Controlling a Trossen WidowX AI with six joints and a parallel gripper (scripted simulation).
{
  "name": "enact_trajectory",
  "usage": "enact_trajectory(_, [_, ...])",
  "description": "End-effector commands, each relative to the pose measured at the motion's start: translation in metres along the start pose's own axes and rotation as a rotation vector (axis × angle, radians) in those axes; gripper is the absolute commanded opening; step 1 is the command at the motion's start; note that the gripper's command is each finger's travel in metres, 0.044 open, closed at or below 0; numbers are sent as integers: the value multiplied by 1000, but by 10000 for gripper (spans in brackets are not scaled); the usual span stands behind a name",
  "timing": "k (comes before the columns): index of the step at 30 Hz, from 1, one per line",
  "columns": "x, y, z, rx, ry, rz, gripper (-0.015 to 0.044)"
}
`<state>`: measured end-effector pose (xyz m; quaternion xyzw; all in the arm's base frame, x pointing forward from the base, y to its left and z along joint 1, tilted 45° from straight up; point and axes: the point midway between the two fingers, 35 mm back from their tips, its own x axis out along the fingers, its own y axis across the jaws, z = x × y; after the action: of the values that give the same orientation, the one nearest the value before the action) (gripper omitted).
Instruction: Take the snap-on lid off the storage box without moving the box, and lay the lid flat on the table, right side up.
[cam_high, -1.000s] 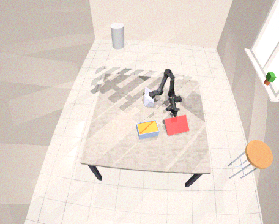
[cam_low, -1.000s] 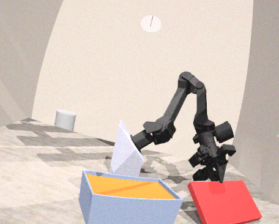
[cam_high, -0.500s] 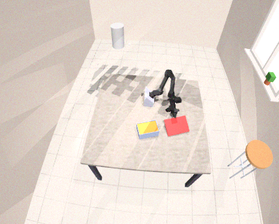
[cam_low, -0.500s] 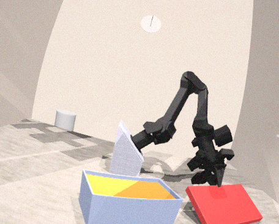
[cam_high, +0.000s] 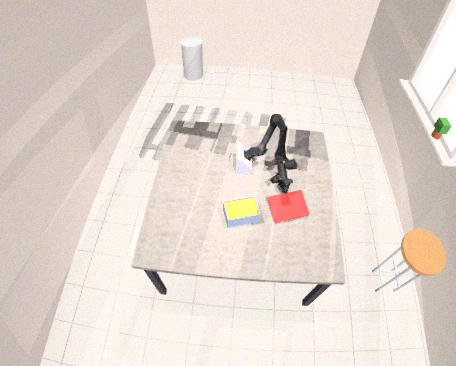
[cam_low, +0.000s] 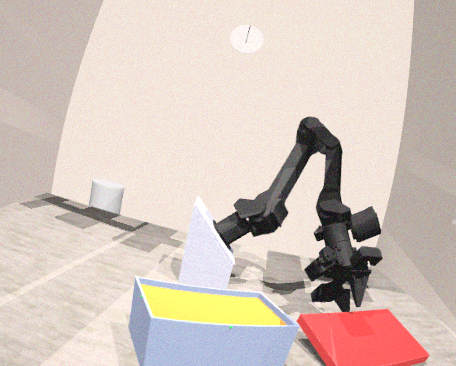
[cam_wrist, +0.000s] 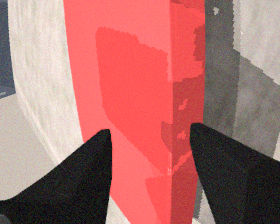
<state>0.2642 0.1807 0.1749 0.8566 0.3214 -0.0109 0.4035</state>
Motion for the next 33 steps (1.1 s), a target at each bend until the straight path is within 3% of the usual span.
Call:
enact_trajectory(1, [-1, 2, -2, 4, 5, 2, 275])
enact_trajectory(3, [-1, 2, -2, 4, 5, 2, 275])
enact_trajectory(10, [-10, -7, -1, 5, 5, 2, 440])
enact_trajectory(33, [-45, -37, -1, 7, 4, 0, 440])
